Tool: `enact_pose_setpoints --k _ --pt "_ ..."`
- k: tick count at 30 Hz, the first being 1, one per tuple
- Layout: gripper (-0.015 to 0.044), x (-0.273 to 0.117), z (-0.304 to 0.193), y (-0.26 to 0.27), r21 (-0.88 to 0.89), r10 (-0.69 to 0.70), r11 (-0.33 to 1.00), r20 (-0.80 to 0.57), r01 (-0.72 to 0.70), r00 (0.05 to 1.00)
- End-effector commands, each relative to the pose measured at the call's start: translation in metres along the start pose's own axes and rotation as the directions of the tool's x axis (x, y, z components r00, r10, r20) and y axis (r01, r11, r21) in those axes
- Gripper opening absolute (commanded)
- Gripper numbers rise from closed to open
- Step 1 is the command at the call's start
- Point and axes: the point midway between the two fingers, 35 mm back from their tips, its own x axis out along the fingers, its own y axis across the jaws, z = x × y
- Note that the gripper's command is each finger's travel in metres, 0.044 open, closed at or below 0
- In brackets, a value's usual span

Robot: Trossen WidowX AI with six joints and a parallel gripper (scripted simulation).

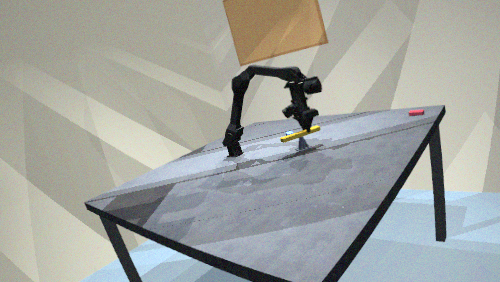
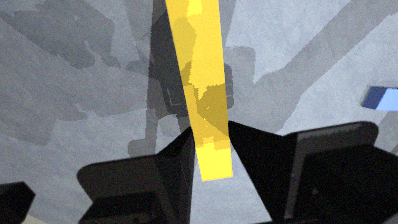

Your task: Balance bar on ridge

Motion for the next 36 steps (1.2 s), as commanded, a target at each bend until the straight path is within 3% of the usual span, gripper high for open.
enact_pose_setpoints --k 1,32,36 --pt "0.0 0.0009 0.0002 0.0003 0.001 -0.001 1.0 0.004 0.001 1.0" --pt "0.0 -0.0002 0.0 0.0001 0.0 0.0 1.0 0.0 0.0 1.0" --pt "0.0105 -0.0002 0.0 0.0001 0.0 0.0 1.0 0.0 0.0 1.0"
